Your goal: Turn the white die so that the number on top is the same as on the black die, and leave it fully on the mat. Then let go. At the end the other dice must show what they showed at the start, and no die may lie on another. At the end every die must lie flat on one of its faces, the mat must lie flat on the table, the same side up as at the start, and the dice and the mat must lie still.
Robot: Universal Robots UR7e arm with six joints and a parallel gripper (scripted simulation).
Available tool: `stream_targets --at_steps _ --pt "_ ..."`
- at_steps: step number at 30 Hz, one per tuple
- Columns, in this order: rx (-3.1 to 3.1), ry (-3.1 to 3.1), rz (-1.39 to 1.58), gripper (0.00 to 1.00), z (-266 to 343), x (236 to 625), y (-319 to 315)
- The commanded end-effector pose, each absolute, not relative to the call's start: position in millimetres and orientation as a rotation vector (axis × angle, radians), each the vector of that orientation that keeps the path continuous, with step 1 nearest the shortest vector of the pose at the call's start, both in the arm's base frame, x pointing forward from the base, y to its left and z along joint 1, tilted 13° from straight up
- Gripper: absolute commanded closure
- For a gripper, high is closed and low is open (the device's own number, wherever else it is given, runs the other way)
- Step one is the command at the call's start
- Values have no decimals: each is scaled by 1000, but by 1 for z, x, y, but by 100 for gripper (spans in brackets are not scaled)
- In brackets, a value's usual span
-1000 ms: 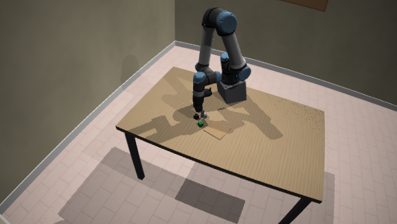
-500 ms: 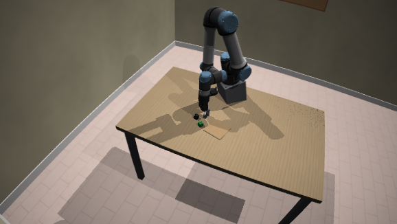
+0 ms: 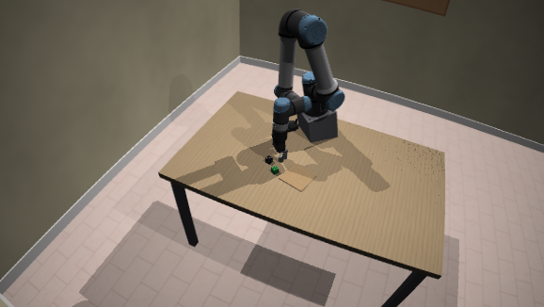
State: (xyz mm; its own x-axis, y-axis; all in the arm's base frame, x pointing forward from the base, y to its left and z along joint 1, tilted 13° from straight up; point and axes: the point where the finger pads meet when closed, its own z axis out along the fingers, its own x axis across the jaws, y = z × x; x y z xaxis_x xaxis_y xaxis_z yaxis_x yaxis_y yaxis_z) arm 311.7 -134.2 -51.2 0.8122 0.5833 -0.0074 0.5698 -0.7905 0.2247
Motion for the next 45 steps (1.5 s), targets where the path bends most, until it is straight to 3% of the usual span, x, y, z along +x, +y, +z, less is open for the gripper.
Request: stream_targets --at_steps 1,28,45 --pt "2780 896 92 0 -51 312 -134" --pt "2780 896 92 0 -50 316 -135" --pt "2780 896 92 0 -41 381 -141"
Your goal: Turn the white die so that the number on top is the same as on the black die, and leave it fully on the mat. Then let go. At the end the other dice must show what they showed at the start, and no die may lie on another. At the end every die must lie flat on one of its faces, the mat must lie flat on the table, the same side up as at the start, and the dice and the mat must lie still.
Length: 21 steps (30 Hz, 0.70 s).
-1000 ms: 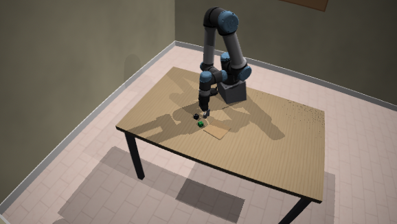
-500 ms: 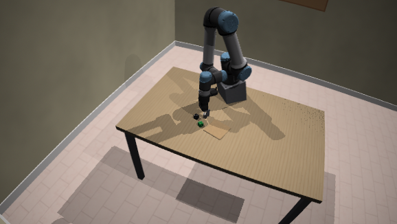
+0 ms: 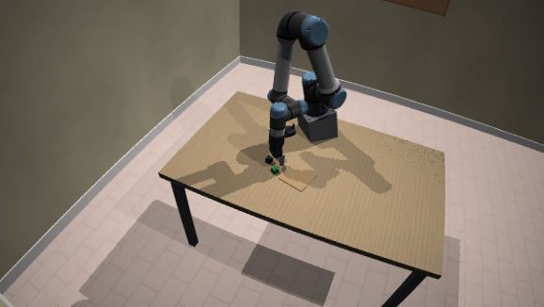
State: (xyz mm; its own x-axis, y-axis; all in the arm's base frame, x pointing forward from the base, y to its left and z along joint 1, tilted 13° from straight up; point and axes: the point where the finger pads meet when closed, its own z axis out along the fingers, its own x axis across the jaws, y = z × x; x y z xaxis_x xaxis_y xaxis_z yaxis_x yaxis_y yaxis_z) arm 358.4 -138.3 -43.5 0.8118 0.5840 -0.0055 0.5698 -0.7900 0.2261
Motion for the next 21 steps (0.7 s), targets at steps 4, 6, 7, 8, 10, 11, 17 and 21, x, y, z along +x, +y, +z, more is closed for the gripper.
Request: stream_targets --at_steps 4,6,7,8,10,11,17,21 --pt "2780 896 92 0 -38 397 -143" --pt "2780 896 92 0 -37 403 -143" --pt "2780 896 92 0 -37 405 -143" --pt "2780 896 92 0 -37 407 -144" --pt "2780 896 92 0 -37 407 -144" --pt "2780 896 92 0 -37 408 -144" --pt "2780 896 92 0 -37 409 -144" --pt "2780 896 92 0 -37 409 -144"
